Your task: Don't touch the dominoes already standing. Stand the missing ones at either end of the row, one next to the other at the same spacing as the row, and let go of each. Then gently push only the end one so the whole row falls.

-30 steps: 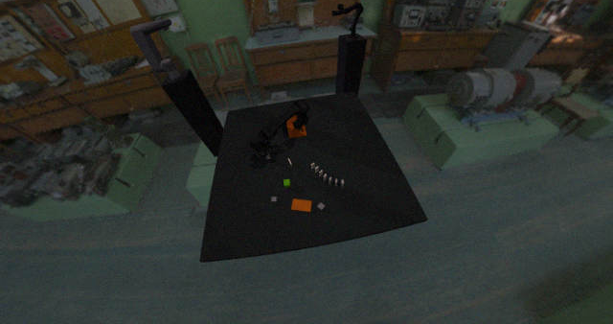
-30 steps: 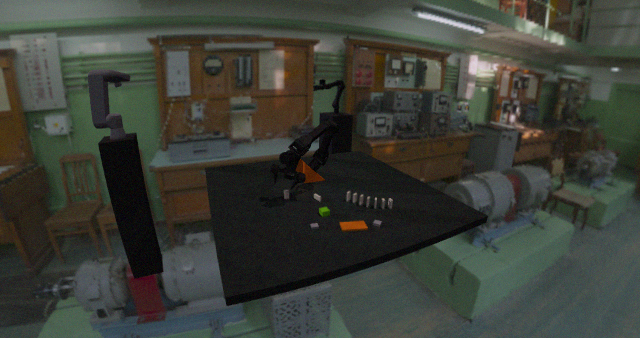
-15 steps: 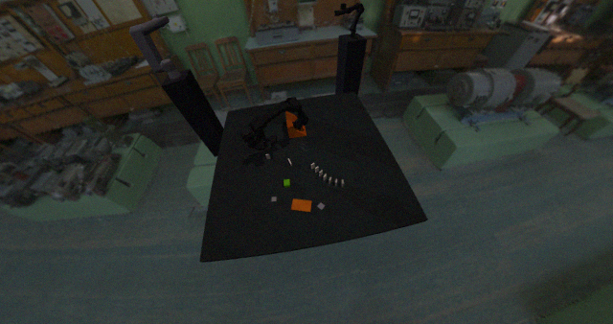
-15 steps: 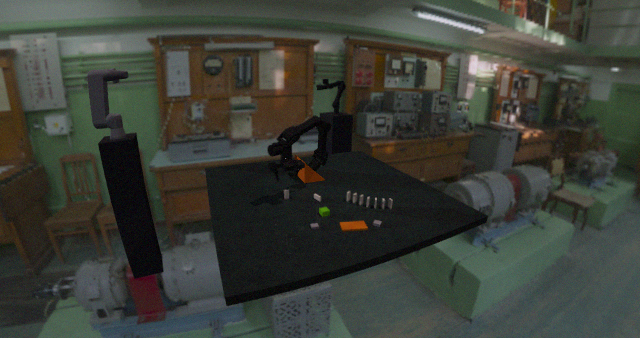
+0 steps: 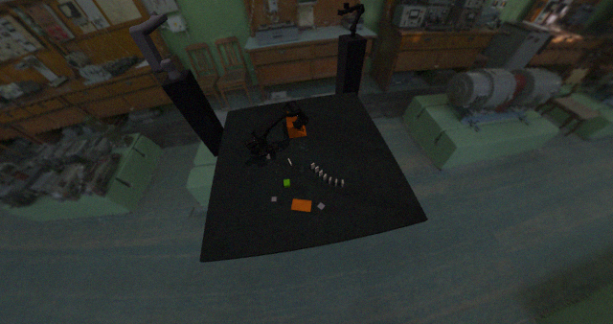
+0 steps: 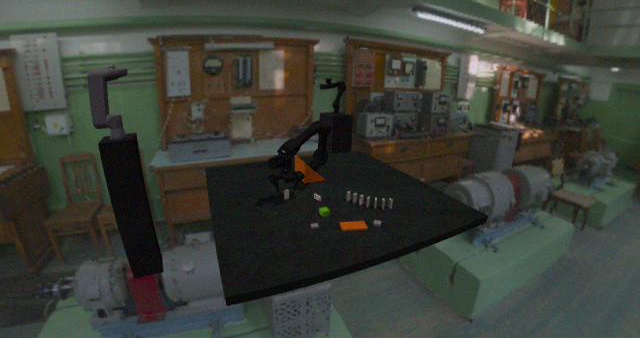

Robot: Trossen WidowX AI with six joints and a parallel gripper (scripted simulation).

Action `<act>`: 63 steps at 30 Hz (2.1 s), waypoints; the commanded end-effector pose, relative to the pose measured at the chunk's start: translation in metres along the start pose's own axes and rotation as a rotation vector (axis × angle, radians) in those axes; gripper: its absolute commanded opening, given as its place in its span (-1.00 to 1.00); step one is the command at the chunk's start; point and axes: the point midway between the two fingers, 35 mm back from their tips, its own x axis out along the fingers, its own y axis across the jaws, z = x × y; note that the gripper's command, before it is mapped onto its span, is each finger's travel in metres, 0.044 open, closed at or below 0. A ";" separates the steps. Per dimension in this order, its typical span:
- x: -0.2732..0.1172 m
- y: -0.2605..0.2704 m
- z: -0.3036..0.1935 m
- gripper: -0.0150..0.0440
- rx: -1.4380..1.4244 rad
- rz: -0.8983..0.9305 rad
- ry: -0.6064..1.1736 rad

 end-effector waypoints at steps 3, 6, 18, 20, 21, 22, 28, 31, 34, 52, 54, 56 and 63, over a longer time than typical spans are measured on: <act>0.011 0.001 0.000 1.00 0.007 0.005 -0.005; 0.016 0.001 0.000 1.00 0.007 0.005 -0.005; 0.018 0.001 0.000 0.47 0.006 0.006 -0.005; 0.018 0.001 0.000 0.29 0.006 0.006 -0.005; 0.018 0.001 0.000 0.20 0.006 0.006 -0.005; 0.018 0.001 0.000 0.11 0.006 0.006 -0.005; 0.018 0.001 0.000 -0.13 0.006 0.006 -0.005; 0.018 0.001 0.000 -0.13 0.006 0.006 -0.005; 0.018 0.001 0.000 -0.13 0.006 0.006 -0.005; -0.121 0.008 0.007 -0.13 -0.018 -0.007 0.000; -0.126 0.036 0.029 -0.13 -0.073 -0.016 -0.001; -0.130 0.066 0.050 -0.13 -0.132 -0.022 -0.001; -0.130 0.171 0.096 -0.13 -0.321 -0.018 -0.006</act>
